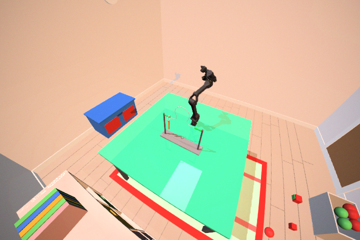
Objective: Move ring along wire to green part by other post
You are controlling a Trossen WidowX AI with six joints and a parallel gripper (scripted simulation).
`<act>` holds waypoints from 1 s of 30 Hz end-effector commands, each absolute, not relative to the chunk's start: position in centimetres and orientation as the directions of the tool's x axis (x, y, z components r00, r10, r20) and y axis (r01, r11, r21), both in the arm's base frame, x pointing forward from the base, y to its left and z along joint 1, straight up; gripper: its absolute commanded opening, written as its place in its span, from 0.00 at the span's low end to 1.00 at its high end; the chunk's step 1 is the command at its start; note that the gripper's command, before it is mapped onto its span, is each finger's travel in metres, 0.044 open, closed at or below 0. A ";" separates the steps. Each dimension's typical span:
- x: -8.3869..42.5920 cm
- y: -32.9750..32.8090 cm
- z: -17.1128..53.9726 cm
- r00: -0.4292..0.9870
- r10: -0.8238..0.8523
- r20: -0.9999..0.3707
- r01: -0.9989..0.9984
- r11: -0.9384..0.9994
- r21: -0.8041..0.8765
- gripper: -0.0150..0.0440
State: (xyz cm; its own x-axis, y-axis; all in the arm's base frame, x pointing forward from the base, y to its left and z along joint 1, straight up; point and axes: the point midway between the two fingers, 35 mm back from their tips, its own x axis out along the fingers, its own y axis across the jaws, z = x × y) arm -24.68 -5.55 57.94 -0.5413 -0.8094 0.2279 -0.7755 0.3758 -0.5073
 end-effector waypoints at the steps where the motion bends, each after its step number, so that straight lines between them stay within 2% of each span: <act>1: -24.7 -5.5 57.9 -0.543 -0.808 0.228 -0.774 0.377 -0.508 0.89; 9: -25.4 -1.1 57.8 -0.681 -0.691 0.244 -0.672 0.456 -0.584 0.53; 20: -24.7 7.2 57.4 -0.869 -0.414 0.272 -0.472 0.524 -0.709 0.53; 30: -21.8 14.1 57.1 -0.947 -0.131 0.295 -0.319 0.510 -0.798 0.53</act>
